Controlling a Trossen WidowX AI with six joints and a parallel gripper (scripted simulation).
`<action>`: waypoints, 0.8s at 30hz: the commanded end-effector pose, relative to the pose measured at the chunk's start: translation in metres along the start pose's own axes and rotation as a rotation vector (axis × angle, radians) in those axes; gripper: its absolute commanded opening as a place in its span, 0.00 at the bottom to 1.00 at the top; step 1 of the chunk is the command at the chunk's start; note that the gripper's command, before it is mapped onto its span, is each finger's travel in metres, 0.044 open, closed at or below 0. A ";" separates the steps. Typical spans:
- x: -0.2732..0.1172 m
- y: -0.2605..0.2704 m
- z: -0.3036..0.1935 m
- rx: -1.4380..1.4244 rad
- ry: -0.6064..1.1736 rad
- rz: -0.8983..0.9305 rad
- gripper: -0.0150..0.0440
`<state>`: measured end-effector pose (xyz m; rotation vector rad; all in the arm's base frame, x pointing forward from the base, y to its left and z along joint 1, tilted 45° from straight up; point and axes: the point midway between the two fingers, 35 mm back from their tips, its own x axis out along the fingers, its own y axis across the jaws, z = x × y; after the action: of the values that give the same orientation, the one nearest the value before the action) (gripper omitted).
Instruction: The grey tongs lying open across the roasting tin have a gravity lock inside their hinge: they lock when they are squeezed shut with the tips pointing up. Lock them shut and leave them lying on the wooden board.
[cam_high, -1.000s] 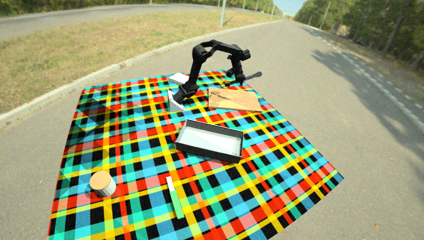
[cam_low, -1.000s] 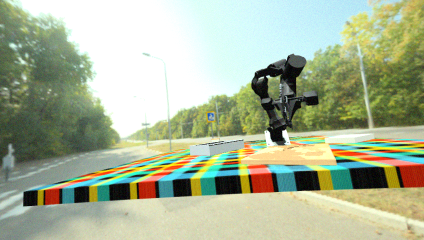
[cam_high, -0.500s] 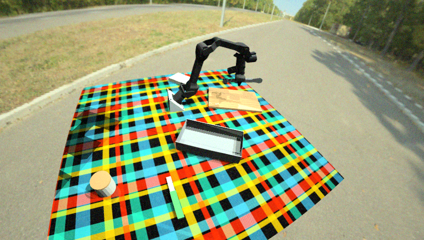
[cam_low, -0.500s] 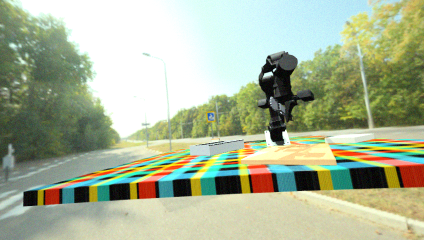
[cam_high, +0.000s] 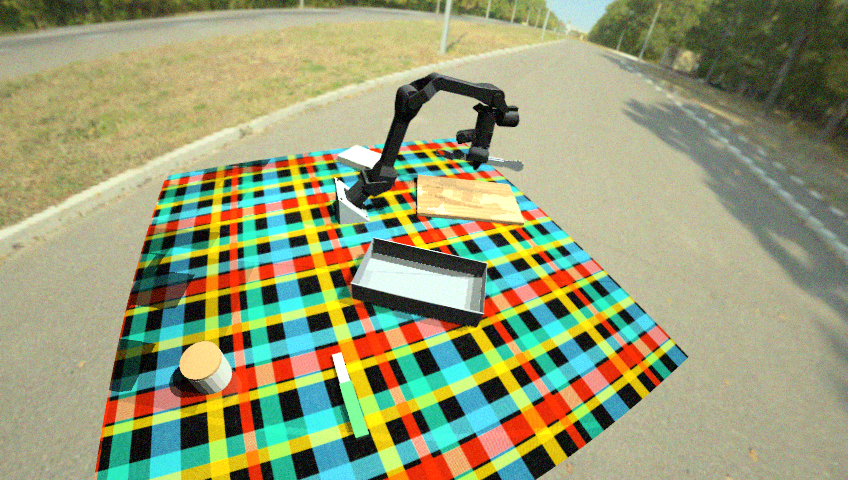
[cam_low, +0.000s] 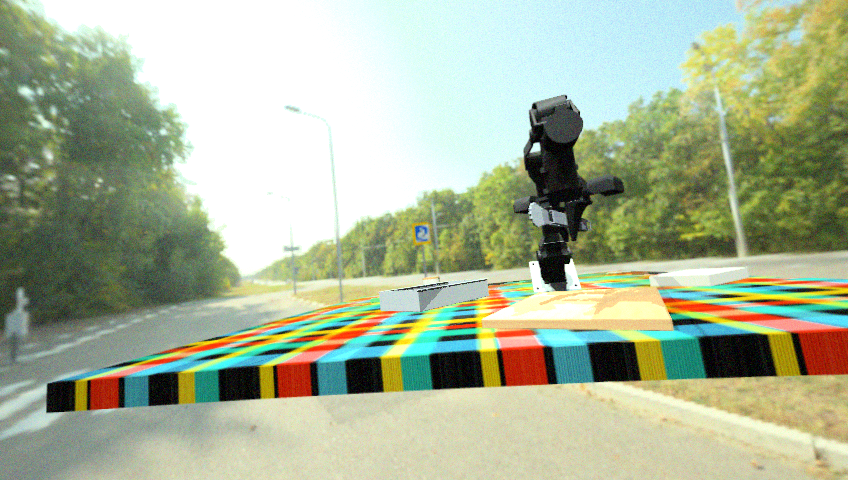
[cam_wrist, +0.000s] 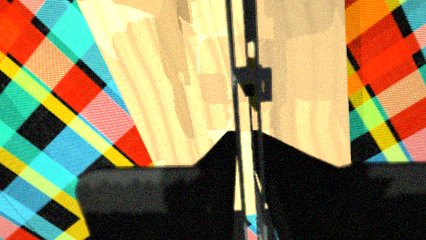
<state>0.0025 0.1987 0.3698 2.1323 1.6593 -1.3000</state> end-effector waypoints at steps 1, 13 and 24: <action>-0.001 -0.001 -0.001 0.005 0.003 -0.008 0.00; 0.017 -0.003 -0.003 0.004 0.004 -0.007 0.00; 0.035 -0.003 -0.004 0.002 0.004 -0.005 0.00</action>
<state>0.0027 0.2241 0.3528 2.1373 1.6667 -1.2976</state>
